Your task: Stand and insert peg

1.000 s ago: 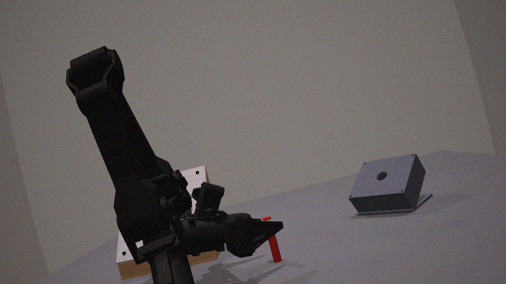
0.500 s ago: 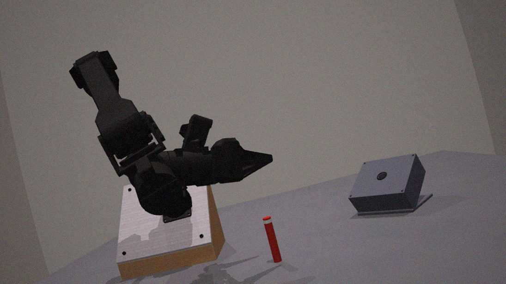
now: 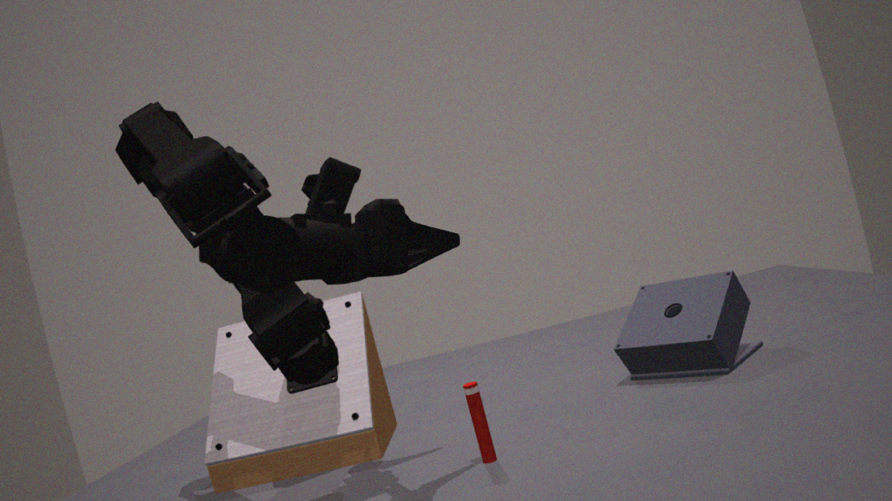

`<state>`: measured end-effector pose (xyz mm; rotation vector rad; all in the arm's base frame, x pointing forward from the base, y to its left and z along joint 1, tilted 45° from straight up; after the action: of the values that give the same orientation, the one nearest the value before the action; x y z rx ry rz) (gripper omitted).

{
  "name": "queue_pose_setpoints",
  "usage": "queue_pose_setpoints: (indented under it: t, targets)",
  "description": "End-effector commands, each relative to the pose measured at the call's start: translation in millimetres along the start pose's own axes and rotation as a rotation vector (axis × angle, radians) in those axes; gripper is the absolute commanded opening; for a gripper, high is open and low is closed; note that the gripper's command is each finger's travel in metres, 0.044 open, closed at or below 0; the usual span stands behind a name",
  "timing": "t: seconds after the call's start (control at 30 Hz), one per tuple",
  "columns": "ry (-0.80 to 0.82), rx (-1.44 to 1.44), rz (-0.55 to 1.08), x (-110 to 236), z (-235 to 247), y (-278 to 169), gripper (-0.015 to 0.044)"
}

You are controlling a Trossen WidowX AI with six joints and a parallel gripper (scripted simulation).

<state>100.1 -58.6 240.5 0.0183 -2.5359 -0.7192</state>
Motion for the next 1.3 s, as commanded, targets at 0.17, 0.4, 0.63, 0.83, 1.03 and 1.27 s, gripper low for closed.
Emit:
queue_pose_setpoints:
  t: [0.17,0.4,0.63,0.83,1.03,1.27]
  targets:
    - [0.202,-0.183,0.135,-13.5,0.8,-8.2,0.044]
    - [0.346,-0.289,0.283,-24.7,2.0,-13.8,0.044]
    - [0.465,-0.357,0.473,-36.6,2.9,-17.8,0.044]
    - [0.529,-0.375,0.654,-46.8,2.6,-19.4,0.044]
    - [0.549,-0.356,0.841,-57.4,1.2,-18.6,0.044]
    - [0.51,-0.289,1.048,-70.8,-1.9,-14.2,0.044]
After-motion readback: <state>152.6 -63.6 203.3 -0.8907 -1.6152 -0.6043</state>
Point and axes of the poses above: the point midway between the two fingers, 35 mm back from their tips, its own x axis back along the fingers, its own z axis across the jaws, y = z × x, the point moved 8 cm from there along x, back along the fingers, and after that the axes turned 11 degrees about x, right-handed, at the moved point
